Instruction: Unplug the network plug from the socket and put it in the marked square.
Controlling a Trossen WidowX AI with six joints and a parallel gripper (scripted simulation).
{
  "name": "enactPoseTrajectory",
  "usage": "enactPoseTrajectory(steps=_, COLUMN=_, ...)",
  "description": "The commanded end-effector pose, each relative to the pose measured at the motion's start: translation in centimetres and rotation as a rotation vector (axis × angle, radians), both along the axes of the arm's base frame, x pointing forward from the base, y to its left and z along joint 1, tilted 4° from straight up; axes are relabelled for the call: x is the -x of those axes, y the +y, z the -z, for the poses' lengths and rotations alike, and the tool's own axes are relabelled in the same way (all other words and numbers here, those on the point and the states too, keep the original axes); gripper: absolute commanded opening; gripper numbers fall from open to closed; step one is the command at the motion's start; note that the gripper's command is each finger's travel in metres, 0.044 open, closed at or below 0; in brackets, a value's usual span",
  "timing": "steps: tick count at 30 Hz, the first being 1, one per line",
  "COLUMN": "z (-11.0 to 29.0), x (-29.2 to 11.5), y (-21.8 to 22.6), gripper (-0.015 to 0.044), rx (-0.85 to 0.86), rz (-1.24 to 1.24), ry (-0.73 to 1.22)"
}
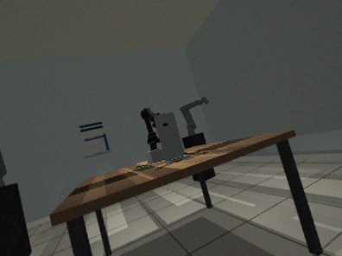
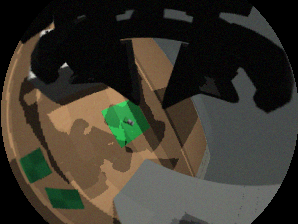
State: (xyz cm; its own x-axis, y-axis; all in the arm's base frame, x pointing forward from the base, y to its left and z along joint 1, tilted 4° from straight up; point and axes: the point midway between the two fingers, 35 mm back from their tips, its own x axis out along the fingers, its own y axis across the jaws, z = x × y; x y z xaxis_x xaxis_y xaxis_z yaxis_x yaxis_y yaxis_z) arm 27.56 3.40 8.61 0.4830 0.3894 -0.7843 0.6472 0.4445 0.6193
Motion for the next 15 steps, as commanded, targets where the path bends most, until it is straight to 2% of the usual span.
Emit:
enactPoseTrajectory(steps=1, z=-1.8, x=-0.1, y=-0.1, gripper=0.0156, rx=0.001, rz=-0.005, ry=-0.012)
enactPoseTrajectory(steps=15, z=-7.1, x=0.6, y=-0.4, gripper=0.0156, rx=0.002, rz=-0.008, ry=-0.016)
